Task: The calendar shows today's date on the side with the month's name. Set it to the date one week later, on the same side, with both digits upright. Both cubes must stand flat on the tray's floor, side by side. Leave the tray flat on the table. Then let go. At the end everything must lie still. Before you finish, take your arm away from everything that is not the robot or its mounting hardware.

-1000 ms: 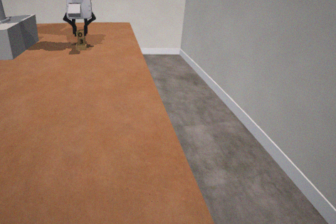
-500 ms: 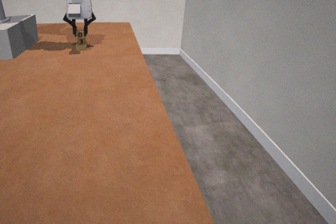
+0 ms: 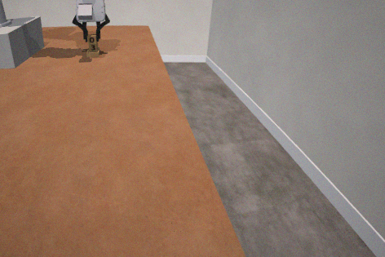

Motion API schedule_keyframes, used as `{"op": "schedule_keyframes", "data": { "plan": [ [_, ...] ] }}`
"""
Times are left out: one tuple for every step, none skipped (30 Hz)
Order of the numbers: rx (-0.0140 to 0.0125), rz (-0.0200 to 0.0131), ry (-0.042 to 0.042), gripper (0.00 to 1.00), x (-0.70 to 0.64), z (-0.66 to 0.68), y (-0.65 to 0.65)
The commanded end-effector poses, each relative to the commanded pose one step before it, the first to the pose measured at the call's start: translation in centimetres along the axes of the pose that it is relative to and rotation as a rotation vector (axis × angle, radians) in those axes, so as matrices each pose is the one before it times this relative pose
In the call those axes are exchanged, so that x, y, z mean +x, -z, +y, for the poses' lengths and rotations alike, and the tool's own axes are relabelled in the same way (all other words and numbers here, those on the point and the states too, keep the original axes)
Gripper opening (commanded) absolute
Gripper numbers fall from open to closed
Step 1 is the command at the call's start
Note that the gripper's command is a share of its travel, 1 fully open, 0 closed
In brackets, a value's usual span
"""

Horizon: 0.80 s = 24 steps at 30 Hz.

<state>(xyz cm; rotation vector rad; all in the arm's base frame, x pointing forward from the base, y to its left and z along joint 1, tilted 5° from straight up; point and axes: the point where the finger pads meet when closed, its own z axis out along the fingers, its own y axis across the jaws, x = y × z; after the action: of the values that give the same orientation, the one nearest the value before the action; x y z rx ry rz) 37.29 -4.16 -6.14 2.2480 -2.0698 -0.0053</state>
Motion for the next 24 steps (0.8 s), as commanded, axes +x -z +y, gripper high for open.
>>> {"op": "schedule_keyframes", "data": {
  "plan": [
    [0.00365, 0.00049, 0.00004, 0.29, 0.020, -0.150, 0.106],
    [0.00000, 0.00000, 0.00000, 0.29, 0.000, 0.000, 0.000],
    [0.00000, 0.00000, 0.00000, 0.29, 0.000, 0.000, 0.000],
    [0.00000, 0.00000, 0.00000, 0.29, 0.000, 0.000, -0.001],
    [0.00000, 0.00000, 0.00000, 0.29, 0.000, 0.000, -0.003],
    [0.00000, 0.00000, 0.00000, 0.29, 0.000, 0.000, -0.006],
    [0.00000, 0.00000, 0.00000, 0.29, 0.000, 0.000, -0.009],
    [0.00000, 0.00000, 0.00000, 0.29, 0.000, 0.000, -0.013],
    [0.00000, 0.00000, 0.00000, 0.29, 0.000, 0.000, 0.000],
    [0.00000, 0.00000, 0.00000, 0.29, 0.000, 0.000, 0.000],
    [0.00000, 0.00000, 0.00000, 0.29, 0.000, 0.000, -0.018],
    [0.00000, 0.00000, 0.00000, 0.29, 0.000, 0.000, -0.023],
    [0.00000, 0.00000, 0.00000, 0.29, 0.000, 0.000, -0.028],
    [0.00000, 0.00000, 0.00000, 0.29, 0.000, 0.000, -0.034],
    [0.00000, 0.00000, 0.00000, 0.29, 0.000, 0.000, -0.039],
    [0.00000, 0.00000, 0.00000, 0.29, 0.000, 0.000, -0.045],
    [0.00000, 0.00000, 0.00000, 0.29, 0.000, 0.000, -0.050],
    [0.00000, 0.00000, 0.00000, 0.29, 0.000, 0.000, -0.056],
    [0.00000, 0.00000, 0.00000, 0.29, 0.000, 0.000, -0.061],
    [0.00000, 0.00000, 0.00000, 0.29, 0.000, 0.000, -0.066],
    [0.00000, 0.00000, 0.00000, 0.29, 0.000, 0.000, -0.070],
    [0.00000, 0.00000, 0.00000, 0.29, 0.000, 0.000, -0.075],
    [0.00000, 0.00000, 0.00000, 0.29, 0.000, 0.000, -0.079],
    [0.00000, 0.00000, 0.00000, 0.29, 0.000, 0.000, -0.082]
  ]
}}
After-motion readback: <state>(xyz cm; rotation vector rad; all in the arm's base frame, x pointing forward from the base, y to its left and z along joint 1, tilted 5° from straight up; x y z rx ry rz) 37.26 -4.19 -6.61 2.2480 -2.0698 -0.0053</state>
